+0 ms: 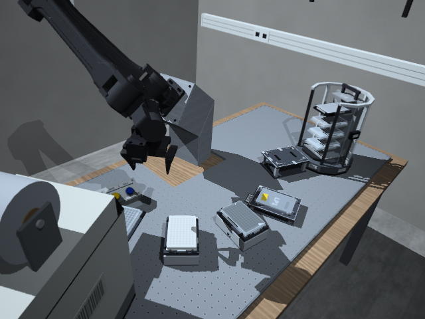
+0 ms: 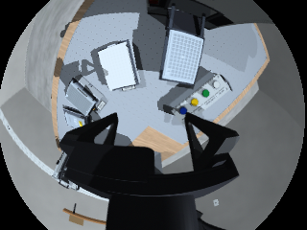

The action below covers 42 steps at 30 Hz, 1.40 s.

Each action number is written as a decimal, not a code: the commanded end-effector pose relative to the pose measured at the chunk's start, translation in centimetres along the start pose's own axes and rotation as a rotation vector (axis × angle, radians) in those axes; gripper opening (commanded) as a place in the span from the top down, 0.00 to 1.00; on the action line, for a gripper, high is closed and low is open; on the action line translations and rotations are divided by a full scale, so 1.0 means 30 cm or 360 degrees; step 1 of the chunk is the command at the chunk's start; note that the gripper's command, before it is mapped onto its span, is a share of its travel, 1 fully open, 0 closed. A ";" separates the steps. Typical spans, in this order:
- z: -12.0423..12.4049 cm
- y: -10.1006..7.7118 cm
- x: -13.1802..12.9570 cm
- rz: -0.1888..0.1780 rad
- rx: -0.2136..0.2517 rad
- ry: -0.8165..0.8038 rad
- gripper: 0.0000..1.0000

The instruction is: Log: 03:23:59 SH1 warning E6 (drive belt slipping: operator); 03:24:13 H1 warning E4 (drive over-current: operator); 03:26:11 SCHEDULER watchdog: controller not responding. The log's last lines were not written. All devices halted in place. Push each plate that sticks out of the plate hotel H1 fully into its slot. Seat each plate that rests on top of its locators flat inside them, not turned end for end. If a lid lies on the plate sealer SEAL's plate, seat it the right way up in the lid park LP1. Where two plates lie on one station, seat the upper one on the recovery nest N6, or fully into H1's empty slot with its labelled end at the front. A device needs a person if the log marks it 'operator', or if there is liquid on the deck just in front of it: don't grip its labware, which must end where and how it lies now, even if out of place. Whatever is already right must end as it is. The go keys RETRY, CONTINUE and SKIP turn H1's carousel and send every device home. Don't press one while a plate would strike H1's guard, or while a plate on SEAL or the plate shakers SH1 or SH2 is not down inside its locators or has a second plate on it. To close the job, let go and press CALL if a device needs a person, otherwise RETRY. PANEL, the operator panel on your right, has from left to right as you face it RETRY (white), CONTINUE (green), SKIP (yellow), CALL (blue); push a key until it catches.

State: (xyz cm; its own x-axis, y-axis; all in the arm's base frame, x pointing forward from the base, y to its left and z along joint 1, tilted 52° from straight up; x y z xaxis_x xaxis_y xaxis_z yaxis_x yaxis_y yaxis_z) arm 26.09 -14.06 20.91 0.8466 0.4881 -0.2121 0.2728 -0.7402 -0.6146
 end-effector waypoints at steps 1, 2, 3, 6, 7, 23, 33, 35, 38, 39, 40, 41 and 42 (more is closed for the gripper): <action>0.001 -0.006 -0.046 0.0006 0.0001 -0.0028 0.00; 0.004 -0.006 -0.057 0.0006 0.0001 -0.0028 0.00; 0.007 -0.006 -0.067 0.0006 0.0001 -0.0028 0.00; 0.014 -0.007 -0.099 0.0005 0.0001 -0.0028 0.00; 0.017 -0.007 -0.110 0.0005 0.0001 -0.0028 0.00; 0.106 -0.006 -0.233 0.0005 0.0000 0.0486 0.00; 0.121 -0.026 -0.306 -0.0009 -0.0027 0.0474 0.00; 0.173 -0.006 -0.322 0.0006 0.0000 0.0451 0.00; 0.192 -0.006 -0.348 0.0006 0.0000 0.0451 0.00; 0.199 -0.006 -0.357 0.0006 0.0000 0.0451 0.00; 0.206 -0.006 -0.366 0.0006 0.0000 0.0451 0.00; 0.212 -0.006 -0.375 0.0006 0.0000 0.0451 0.00; 0.219 -0.006 -0.383 0.0006 0.0000 0.0451 0.00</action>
Point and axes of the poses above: the point where the finger pads meet when closed, its own y axis out along the fingers, its own x axis across the jaws, z = x × y, the point moved 1 cm from there along -y, back along the fingers, and after that the axes turned 12 degrees about y, right-handed, at the moved point
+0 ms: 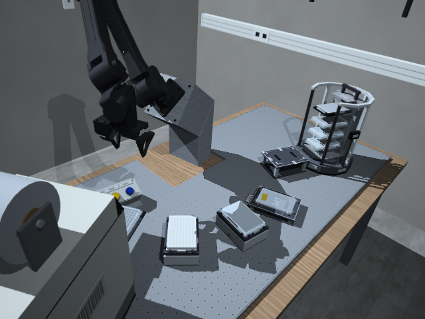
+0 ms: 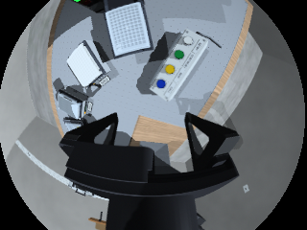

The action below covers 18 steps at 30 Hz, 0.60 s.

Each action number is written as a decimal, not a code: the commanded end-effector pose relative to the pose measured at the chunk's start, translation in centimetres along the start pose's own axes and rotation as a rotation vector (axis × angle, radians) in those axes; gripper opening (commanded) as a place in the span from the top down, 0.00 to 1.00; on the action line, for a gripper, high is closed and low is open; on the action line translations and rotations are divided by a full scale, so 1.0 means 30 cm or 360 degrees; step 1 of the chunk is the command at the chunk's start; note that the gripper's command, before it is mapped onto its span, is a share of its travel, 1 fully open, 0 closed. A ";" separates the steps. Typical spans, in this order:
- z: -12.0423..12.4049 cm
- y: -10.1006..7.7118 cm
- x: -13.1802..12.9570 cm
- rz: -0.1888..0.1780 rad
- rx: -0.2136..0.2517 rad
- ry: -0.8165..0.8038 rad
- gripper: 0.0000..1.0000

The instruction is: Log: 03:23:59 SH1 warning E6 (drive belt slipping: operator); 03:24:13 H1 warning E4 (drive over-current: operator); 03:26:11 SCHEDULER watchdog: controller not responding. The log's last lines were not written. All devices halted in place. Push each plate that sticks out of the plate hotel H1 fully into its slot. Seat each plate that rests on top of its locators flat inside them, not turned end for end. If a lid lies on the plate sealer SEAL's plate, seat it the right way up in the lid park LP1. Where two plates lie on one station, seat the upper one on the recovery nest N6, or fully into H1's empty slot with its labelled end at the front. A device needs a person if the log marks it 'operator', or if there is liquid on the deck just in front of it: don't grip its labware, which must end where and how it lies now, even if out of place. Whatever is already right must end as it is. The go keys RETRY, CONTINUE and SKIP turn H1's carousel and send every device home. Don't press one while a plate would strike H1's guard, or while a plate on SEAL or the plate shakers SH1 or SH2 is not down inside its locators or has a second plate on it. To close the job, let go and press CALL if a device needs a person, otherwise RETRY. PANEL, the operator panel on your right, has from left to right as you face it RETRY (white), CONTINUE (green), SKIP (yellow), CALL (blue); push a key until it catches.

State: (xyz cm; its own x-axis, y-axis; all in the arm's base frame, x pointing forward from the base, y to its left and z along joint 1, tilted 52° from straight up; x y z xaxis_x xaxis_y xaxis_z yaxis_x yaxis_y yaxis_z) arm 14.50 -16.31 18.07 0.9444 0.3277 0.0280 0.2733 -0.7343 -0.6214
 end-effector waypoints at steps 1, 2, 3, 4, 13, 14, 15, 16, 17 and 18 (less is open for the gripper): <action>-0.003 -0.014 -0.050 0.0010 -0.0015 -0.0036 0.00; 0.000 -0.014 -0.060 0.0010 -0.0015 -0.0036 0.00; 0.004 -0.014 -0.070 0.0010 -0.0015 -0.0036 0.00; 0.007 -0.014 -0.081 0.0010 -0.0015 -0.0036 0.00; -0.038 -0.046 -0.096 -0.0012 -0.0052 0.0244 0.00; -0.035 -0.045 -0.087 -0.0023 -0.0044 0.0262 0.00; -0.034 -0.046 -0.083 -0.0030 -0.0044 0.0291 0.00; -0.034 -0.047 -0.083 -0.0031 -0.0045 0.0327 0.00; -0.034 -0.047 -0.083 -0.0031 -0.0044 0.0364 0.00; -0.034 -0.047 -0.083 -0.0032 -0.0044 0.0401 0.00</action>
Point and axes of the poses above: the point where the finger pads meet when closed, its own y axis out along the fingers, its own x axis across the jaws, z = x × y, the point moved 1 cm from there along -y, back along the fingers, and after that the axes turned 12 degrees about y, right-handed, at the moved point
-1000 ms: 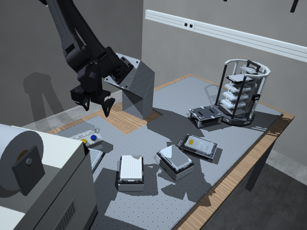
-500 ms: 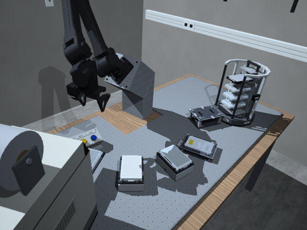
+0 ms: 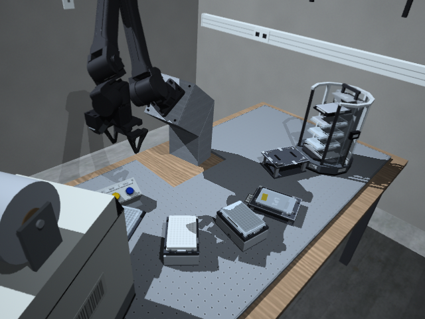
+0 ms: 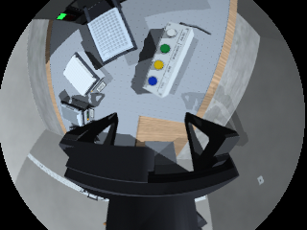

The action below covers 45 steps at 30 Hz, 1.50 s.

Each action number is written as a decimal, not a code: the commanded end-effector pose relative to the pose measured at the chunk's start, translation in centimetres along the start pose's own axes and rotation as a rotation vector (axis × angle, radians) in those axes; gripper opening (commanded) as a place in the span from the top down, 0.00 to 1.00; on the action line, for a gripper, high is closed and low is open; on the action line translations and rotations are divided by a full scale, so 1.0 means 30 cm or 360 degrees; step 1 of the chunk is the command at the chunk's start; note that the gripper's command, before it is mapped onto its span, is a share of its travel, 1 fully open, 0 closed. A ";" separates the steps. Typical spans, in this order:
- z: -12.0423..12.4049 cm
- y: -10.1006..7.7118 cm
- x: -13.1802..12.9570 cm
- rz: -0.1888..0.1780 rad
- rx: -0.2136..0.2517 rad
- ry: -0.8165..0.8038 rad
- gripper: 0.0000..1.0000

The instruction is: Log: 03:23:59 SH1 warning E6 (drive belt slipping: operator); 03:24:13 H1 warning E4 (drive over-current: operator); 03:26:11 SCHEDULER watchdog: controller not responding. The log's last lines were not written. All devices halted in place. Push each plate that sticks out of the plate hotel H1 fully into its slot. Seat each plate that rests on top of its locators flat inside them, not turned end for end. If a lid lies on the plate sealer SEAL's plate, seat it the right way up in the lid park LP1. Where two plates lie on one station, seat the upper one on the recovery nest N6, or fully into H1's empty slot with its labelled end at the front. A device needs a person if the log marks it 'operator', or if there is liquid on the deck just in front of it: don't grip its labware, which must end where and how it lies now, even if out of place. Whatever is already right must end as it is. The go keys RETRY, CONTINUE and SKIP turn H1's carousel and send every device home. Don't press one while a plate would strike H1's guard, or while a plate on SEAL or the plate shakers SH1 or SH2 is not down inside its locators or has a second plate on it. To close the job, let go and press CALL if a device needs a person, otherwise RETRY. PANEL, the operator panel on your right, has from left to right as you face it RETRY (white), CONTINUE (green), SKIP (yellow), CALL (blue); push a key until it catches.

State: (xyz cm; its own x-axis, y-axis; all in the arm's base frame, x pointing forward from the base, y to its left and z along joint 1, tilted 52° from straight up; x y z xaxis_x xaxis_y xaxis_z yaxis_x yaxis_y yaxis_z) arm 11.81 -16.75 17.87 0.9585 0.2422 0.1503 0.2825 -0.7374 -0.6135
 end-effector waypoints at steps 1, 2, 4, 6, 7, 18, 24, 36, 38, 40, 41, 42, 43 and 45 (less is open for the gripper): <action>-0.046 -0.036 0.014 -0.0020 -0.0029 0.0200 0.00; -0.046 -0.036 0.014 -0.0020 -0.0028 0.0237 0.00; -0.046 -0.036 0.014 -0.0021 -0.0028 0.0311 0.00; -0.046 -0.036 0.014 -0.0021 -0.0028 0.0311 0.00; -0.046 -0.036 0.014 -0.0021 -0.0028 0.0349 0.00; -0.046 -0.036 0.014 -0.0024 -0.0025 0.0757 0.00; -0.046 -0.036 0.014 -0.0025 -0.0024 0.0905 0.00; -0.045 -0.036 0.014 -0.0029 -0.0020 0.1351 0.00; -0.045 -0.036 0.014 -0.0029 -0.0019 0.1425 0.00; -0.045 -0.036 0.014 -0.0029 -0.0019 0.1425 0.00; -0.045 -0.036 0.014 -0.0029 -0.0019 0.1462 0.00; -0.045 -0.036 0.014 -0.0030 -0.0019 0.1499 0.00; -0.045 -0.036 0.014 -0.0030 -0.0018 0.1536 0.00; -0.045 -0.036 0.014 -0.0030 -0.0018 0.1611 0.00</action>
Point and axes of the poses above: the point where the finger pads meet when closed, its own y axis out along the fingers, its own x axis across the jaws, z = x × y, the point moved 1 cm from there along -y, back along the fingers, and after that the axes turned 12 degrees about y, right-handed, at the moved point
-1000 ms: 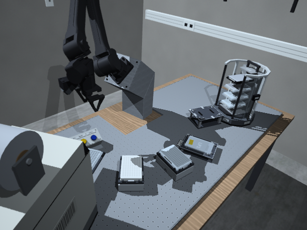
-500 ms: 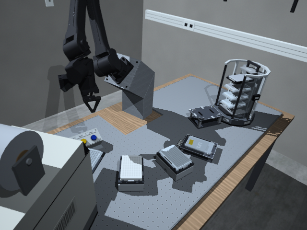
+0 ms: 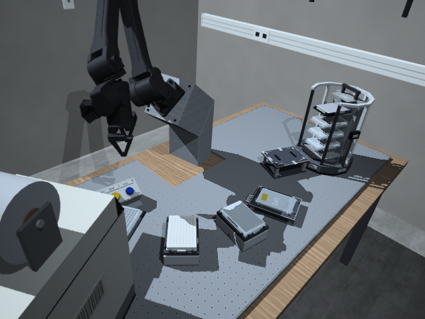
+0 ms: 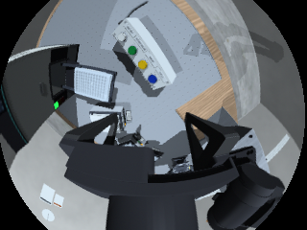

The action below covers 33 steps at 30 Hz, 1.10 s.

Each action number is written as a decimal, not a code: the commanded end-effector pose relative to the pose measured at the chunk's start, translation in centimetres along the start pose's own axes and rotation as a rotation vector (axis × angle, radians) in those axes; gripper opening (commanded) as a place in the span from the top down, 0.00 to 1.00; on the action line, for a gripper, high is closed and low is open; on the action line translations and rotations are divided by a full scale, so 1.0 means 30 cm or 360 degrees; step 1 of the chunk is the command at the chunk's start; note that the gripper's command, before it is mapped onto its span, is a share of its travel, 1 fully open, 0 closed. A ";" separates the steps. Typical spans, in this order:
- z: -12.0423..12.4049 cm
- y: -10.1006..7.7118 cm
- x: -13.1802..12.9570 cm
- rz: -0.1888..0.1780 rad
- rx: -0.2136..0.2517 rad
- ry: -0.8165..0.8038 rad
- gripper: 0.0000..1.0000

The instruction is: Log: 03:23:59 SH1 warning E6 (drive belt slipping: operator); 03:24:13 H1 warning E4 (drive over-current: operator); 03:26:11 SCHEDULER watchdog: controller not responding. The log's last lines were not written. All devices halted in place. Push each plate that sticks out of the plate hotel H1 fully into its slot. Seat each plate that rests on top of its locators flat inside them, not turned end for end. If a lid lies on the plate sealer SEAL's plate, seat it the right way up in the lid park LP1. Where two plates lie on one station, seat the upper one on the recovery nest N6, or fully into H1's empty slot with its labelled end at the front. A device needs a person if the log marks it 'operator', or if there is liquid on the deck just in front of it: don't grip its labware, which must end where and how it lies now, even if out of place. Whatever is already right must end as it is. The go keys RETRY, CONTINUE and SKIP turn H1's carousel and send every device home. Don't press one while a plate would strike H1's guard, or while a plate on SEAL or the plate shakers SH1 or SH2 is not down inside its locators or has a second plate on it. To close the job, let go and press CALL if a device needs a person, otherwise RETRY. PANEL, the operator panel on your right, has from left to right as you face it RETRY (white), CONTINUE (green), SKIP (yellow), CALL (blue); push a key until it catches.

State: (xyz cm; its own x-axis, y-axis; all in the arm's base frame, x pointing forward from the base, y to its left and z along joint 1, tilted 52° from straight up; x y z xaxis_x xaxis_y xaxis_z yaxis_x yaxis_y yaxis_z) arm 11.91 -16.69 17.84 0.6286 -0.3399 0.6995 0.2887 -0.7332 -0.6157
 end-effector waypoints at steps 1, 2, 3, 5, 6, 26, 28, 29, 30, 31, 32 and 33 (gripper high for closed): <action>-0.021 -0.036 0.043 -0.0033 -0.0015 0.0223 0.00; -0.021 -0.036 0.043 -0.0033 -0.0014 0.0260 0.00; -0.021 -0.036 0.043 -0.0033 -0.0014 0.0297 0.00; -0.021 -0.036 0.043 -0.0034 -0.0013 0.0371 0.00; -0.021 -0.036 0.043 -0.0034 -0.0013 0.0409 0.00; -0.021 -0.035 0.043 -0.0036 -0.0006 0.1077 0.00; -0.021 -0.035 0.043 -0.0036 -0.0005 0.1114 0.00; -0.021 -0.035 0.043 -0.0036 -0.0005 0.1114 0.00; -0.021 -0.035 0.043 -0.0036 -0.0005 0.1151 0.00; -0.021 -0.035 0.043 -0.0036 -0.0004 0.1188 0.00; -0.021 -0.035 0.043 -0.0036 -0.0004 0.1225 0.00; -0.021 -0.035 0.042 -0.0036 -0.0004 0.1262 0.00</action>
State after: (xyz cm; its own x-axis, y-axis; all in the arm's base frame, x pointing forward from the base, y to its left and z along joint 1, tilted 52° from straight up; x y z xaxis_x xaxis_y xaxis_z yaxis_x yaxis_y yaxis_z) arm 11.91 -16.69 17.85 0.0350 -0.6345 0.7721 0.2888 -0.7332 -0.6156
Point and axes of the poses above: the point where the finger pads meet when closed, its own y axis out along the fingers, its own x axis across the jaws, z = x × y, the point moved 1 cm from there along -y, back along the fingers, and after that the axes turned 12 degrees about y, right-handed, at the moved point
